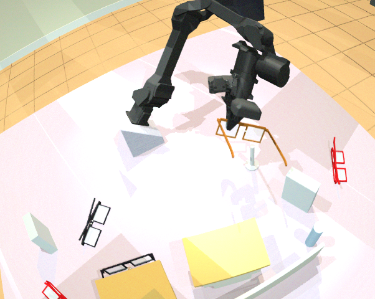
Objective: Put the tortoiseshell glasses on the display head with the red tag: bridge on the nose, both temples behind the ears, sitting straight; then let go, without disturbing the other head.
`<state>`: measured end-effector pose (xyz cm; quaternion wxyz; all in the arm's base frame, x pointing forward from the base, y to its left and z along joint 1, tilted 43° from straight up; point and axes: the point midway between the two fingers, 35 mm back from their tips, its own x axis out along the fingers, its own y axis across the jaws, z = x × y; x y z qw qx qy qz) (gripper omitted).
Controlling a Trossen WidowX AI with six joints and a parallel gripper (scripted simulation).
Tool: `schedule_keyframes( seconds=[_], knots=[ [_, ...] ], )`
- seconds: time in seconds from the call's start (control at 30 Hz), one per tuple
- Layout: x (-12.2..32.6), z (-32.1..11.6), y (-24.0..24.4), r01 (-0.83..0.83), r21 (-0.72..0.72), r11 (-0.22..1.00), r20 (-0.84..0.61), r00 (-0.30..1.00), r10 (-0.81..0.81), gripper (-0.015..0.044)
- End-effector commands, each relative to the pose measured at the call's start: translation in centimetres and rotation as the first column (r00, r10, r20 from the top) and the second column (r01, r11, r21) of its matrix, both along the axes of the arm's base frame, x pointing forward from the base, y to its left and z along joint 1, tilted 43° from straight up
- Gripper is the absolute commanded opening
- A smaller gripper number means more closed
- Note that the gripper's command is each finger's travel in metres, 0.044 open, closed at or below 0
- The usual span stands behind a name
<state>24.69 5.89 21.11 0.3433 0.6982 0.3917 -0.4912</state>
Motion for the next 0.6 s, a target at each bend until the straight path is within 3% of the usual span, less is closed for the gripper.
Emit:
schedule_keyframes(
  seconds=[0.0, 0.57],
  knots=[
    [0.4, -1.6, -0.8, -0.044, 0.027, 0.999, -0.052, 0.998, 0.045, 0.0],
    [1.3, -7.4, -5.1, -0.17, 0.251, 0.953, -0.132, 0.969, 0.207, 0.0]
  ],
)
